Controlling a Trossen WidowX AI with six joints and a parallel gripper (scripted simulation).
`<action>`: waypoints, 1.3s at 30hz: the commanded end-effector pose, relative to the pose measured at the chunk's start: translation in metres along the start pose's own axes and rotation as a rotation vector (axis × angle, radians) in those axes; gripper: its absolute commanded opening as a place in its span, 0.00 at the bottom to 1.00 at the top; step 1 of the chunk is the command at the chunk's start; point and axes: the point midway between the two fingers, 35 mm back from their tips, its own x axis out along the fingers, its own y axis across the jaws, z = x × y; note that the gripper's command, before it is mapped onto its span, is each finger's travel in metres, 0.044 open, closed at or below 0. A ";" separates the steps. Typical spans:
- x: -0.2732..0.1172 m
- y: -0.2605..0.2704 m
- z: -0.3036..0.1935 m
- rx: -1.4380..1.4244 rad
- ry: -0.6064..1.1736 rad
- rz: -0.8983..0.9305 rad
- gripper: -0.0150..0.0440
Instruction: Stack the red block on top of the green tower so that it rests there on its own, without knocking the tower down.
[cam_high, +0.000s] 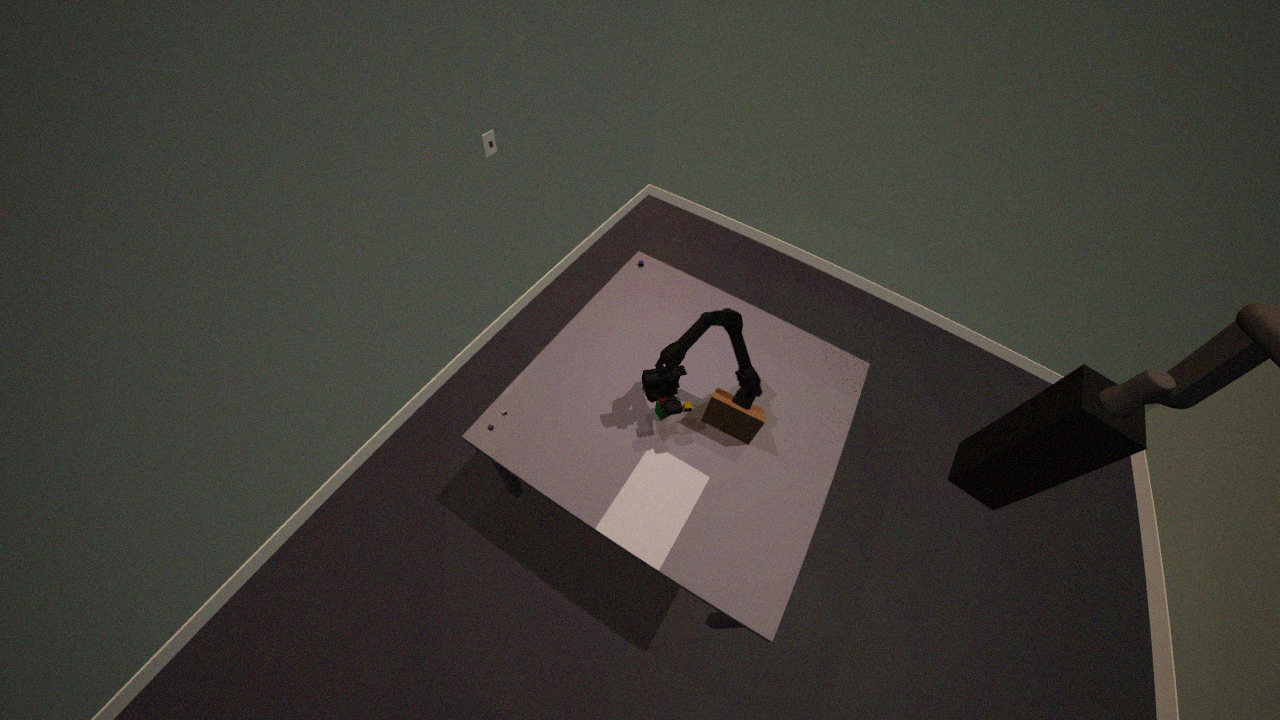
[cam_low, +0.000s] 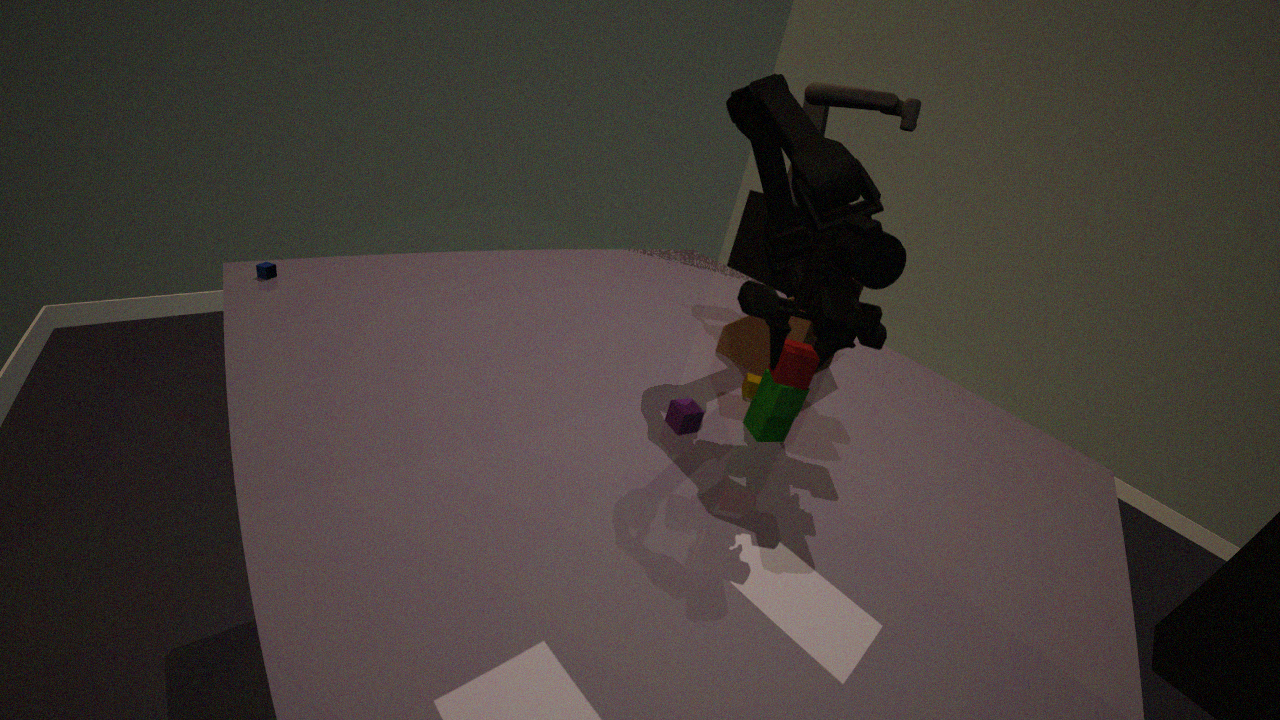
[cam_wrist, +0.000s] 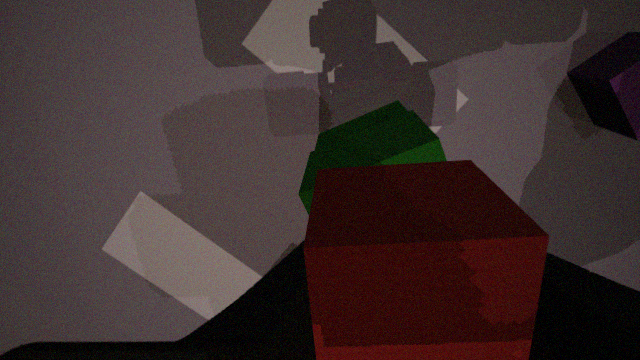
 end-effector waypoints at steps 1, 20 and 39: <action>0.001 0.000 0.000 -0.004 -0.001 -0.004 0.25; 0.000 0.000 0.000 0.000 0.000 0.000 0.65; 0.000 0.000 0.000 0.000 0.000 0.000 1.00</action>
